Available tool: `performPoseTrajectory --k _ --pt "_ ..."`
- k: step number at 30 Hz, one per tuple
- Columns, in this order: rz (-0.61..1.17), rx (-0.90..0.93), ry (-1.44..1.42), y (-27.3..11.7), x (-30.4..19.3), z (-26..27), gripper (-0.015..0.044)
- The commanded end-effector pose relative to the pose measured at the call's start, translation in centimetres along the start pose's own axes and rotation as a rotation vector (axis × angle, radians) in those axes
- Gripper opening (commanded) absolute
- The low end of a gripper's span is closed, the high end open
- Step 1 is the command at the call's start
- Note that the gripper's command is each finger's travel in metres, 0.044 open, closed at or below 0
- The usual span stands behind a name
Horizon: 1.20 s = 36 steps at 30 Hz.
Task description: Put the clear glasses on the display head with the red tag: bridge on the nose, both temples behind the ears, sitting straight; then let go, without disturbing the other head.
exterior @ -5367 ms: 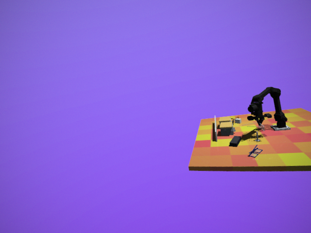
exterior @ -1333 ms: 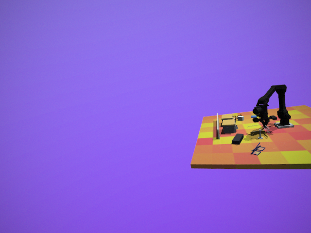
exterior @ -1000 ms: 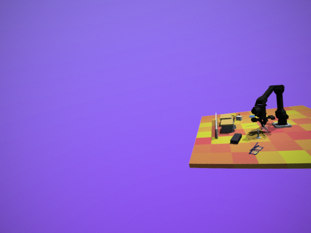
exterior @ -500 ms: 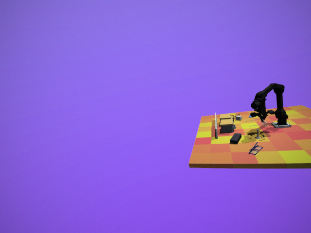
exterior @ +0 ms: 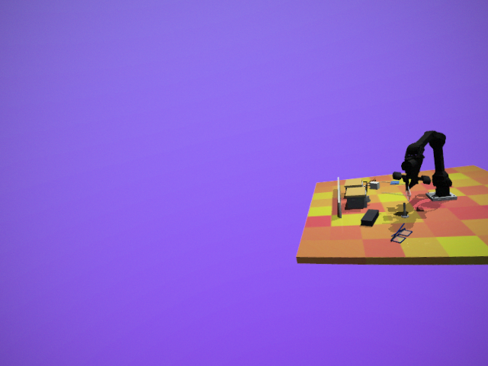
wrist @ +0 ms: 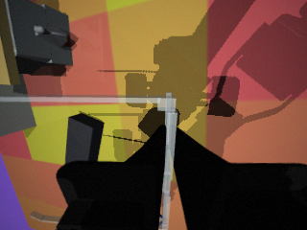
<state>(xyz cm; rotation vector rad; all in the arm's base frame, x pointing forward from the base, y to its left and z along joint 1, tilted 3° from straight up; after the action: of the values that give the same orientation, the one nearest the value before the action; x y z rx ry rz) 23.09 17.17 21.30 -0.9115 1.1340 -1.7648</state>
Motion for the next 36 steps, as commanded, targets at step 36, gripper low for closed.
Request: performPoseTrajectory --k 36 --pt "0.068 0.444 0.306 -3.3 -4.8 -1.6 0.0"
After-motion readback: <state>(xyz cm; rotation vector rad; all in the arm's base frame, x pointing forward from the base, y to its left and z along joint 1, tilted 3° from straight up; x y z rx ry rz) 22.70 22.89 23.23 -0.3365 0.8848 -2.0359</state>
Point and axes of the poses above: the point midway between the two fingers, 35 mm back from their tips, its own y axis out along the fingers, its own z axis across the jaws, x = y × z, the point moved 7 cm from there along -y, back along the fingers, and after that the axes turned 10 degrees about y, right-handed, at the moved point
